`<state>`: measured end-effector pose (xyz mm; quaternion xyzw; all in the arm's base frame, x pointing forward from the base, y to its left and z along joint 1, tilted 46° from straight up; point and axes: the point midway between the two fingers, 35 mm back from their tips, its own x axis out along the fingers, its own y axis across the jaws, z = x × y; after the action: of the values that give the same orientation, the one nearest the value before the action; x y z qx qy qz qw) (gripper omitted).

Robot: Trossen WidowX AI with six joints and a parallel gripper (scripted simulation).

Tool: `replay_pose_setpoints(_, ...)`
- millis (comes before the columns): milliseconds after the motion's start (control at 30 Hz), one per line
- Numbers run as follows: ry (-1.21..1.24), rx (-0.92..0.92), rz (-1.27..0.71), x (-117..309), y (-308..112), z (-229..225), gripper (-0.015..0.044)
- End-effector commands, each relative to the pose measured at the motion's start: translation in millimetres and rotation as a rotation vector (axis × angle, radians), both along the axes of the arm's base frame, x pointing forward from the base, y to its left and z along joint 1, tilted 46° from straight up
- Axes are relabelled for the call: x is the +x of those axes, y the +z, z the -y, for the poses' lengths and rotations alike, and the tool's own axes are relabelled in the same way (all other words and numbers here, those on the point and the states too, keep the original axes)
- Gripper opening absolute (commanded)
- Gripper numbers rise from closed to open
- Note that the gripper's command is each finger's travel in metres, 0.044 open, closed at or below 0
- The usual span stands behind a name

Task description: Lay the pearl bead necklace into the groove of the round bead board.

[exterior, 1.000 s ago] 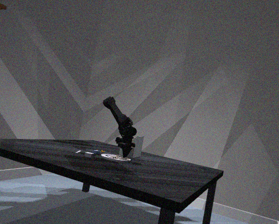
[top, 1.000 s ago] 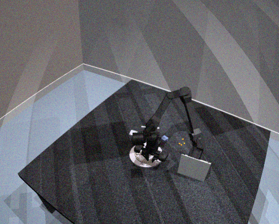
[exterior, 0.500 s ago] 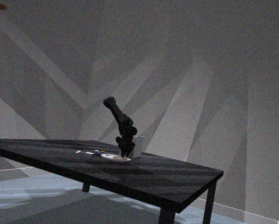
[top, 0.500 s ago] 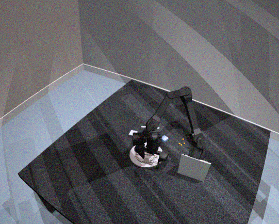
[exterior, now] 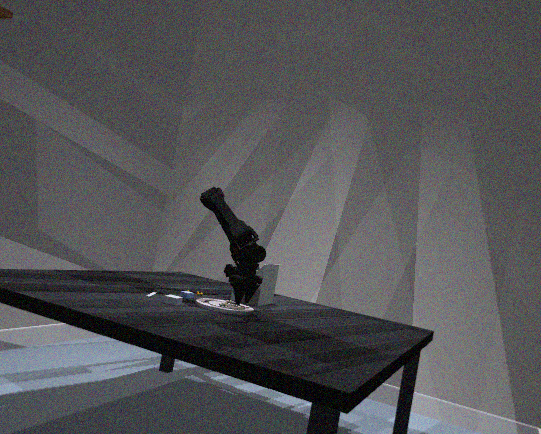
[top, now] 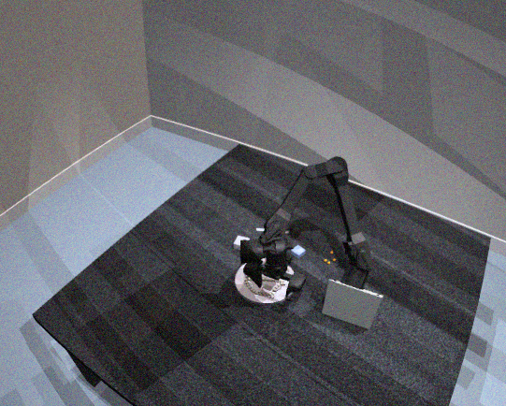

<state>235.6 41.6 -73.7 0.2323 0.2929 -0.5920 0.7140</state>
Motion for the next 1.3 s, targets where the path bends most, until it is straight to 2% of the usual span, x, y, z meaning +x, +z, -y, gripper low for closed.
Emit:
replay_pose_setpoints(0, 0.001, 0.004, -0.005, 0, 3, -3, 0.0387)
replay_pose_setpoints(167, 0.039, -0.003, -0.044, -1, 29, -16, 0.0256)
replay_pose_setpoints(333, 0.041, -0.003, -0.046, 0, 25, -11, 0.0125)
replay_pose_setpoints(1267, 0.041, -0.005, -0.045, 4, 3, 13, 0.012)
